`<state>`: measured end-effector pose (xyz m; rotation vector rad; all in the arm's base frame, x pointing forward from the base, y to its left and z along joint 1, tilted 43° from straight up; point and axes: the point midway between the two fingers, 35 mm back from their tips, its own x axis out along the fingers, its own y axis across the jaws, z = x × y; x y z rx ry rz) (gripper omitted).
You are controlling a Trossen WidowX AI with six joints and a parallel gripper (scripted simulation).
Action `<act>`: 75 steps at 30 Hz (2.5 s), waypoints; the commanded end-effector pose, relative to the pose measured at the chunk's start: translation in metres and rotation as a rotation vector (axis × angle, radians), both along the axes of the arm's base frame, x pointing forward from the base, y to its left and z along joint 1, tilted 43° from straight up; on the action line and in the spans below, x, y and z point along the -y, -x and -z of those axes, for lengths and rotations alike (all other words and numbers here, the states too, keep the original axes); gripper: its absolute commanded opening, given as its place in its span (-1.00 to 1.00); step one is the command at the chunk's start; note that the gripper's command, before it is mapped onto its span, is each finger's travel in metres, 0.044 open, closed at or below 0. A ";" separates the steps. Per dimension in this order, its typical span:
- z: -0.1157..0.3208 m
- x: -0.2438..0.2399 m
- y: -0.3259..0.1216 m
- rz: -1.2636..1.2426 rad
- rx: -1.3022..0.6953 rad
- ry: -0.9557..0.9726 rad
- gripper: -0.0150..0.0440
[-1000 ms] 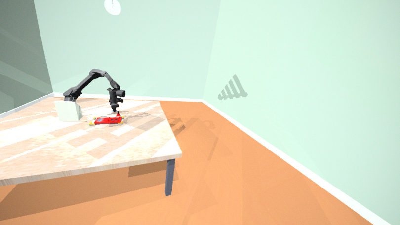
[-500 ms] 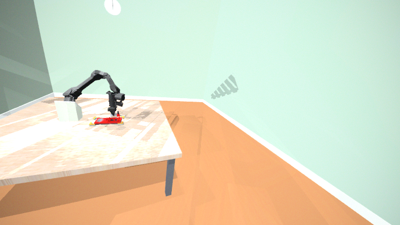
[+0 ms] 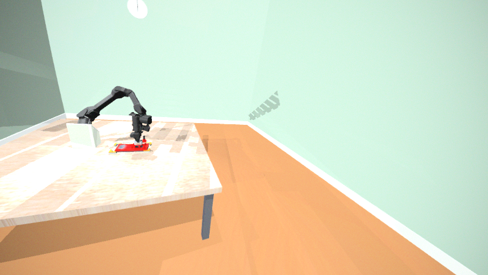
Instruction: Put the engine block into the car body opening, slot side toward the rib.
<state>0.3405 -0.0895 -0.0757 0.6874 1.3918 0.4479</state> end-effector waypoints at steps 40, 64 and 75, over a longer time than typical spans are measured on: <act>0.002 0.003 -0.001 -0.015 0.015 0.008 0.05; 0.002 0.003 -0.001 0.004 -0.002 0.004 0.05; 0.001 0.002 -0.001 -0.076 0.069 0.020 0.05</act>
